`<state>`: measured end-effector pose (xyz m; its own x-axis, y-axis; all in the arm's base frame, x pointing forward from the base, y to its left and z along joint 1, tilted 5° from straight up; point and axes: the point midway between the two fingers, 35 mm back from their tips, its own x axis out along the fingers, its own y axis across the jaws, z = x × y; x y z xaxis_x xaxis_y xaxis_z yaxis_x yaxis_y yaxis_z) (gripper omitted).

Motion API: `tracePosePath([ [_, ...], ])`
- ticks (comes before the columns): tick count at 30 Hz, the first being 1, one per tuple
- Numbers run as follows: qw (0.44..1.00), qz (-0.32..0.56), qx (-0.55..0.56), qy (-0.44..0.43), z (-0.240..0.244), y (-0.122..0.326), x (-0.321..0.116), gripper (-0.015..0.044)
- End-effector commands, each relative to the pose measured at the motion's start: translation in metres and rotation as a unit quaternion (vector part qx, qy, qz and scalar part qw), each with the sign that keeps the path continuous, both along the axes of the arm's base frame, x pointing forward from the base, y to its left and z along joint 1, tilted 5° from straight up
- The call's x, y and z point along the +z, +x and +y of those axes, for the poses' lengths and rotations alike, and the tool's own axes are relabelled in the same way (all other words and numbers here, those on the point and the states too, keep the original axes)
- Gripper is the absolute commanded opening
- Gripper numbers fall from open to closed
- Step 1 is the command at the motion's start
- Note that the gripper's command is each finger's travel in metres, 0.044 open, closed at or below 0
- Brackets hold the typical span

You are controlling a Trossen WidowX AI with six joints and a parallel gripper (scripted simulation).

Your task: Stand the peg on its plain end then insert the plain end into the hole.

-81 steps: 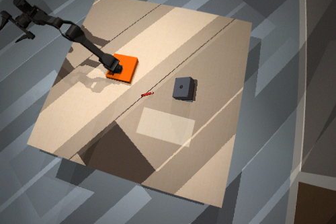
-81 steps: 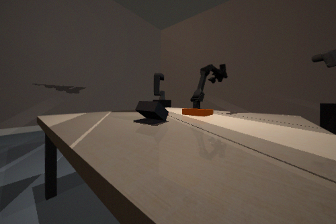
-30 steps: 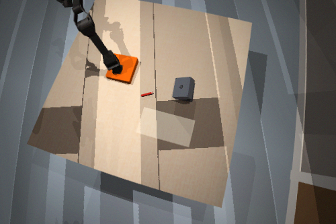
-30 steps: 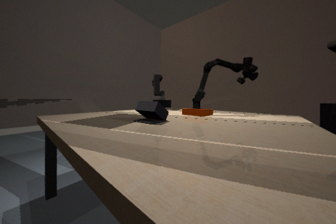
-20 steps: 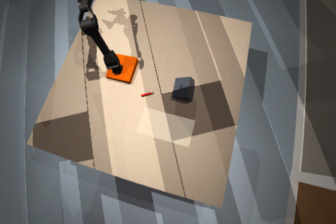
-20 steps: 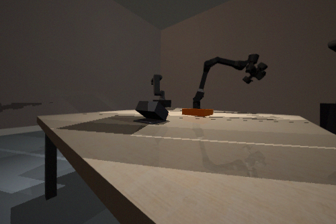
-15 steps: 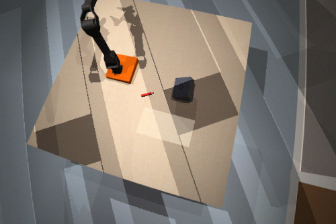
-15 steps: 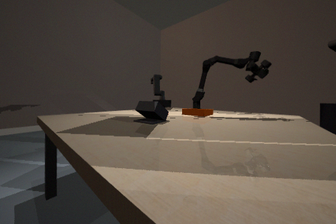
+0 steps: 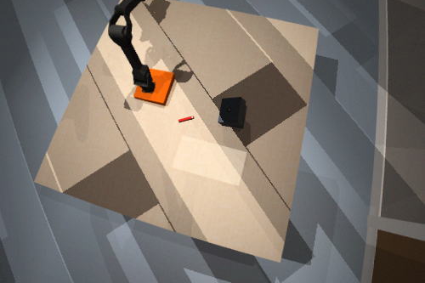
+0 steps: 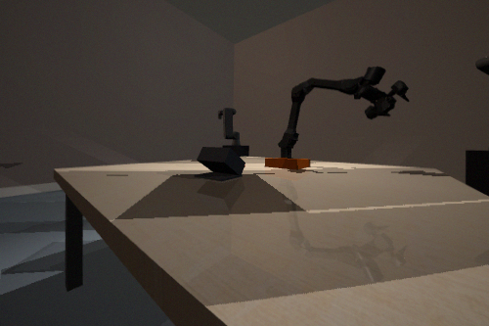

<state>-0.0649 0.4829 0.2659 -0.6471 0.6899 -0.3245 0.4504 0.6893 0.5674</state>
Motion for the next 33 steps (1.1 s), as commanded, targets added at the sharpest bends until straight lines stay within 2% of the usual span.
tracePosePath([
  [1, 0.997, -0.002, -0.071, -0.035, 0.001, 0.052, -0.015, 0.044],
  [9, 0.976, -0.003, -0.194, -0.095, -0.013, 0.143, -0.041, 0.044],
  [18, 0.933, 0.001, -0.324, -0.159, -0.053, 0.239, -0.07, 0.044],
  [24, 0.909, -0.002, -0.375, -0.181, -0.079, 0.278, -0.08, 0.044],
  [33, 0.838, 0.012, -0.487, -0.247, -0.15, 0.35, -0.107, 0.044],
])
